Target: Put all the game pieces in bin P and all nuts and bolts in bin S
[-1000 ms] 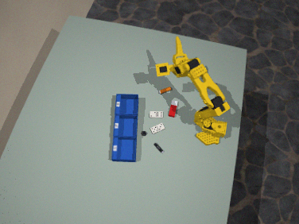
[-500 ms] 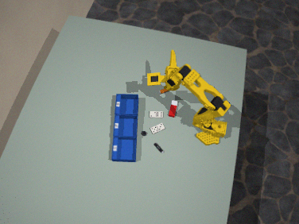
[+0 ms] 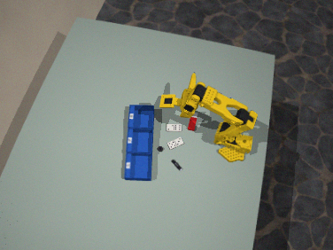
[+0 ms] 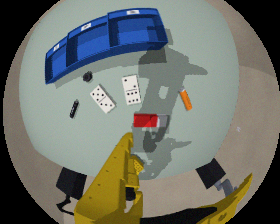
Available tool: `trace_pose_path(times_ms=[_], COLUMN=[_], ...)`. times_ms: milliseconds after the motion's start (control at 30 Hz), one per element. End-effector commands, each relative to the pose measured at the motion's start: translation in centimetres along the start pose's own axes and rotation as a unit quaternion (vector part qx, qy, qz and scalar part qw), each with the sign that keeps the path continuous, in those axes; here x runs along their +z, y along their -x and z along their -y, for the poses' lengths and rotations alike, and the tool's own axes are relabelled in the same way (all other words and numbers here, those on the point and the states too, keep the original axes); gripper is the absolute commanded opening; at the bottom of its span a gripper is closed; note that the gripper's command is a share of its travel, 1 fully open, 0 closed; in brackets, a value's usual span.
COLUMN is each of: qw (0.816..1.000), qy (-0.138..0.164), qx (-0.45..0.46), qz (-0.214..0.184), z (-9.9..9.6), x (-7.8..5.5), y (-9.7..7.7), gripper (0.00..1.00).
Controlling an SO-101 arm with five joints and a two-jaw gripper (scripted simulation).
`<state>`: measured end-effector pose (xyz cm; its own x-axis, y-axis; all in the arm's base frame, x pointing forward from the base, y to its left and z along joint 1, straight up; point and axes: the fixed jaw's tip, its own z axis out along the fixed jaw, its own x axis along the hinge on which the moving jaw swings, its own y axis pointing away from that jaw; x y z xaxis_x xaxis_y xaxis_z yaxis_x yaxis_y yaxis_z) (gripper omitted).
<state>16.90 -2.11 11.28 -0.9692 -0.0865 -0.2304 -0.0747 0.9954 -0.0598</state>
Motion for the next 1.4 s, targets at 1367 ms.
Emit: trace_pose_path(times_ms=[1367], qw=[0.999], qy=[0.015], qx=[0.038], qz=[0.009], z=[-2.2], x=[-0.9], y=[0.2], gripper=[1.00])
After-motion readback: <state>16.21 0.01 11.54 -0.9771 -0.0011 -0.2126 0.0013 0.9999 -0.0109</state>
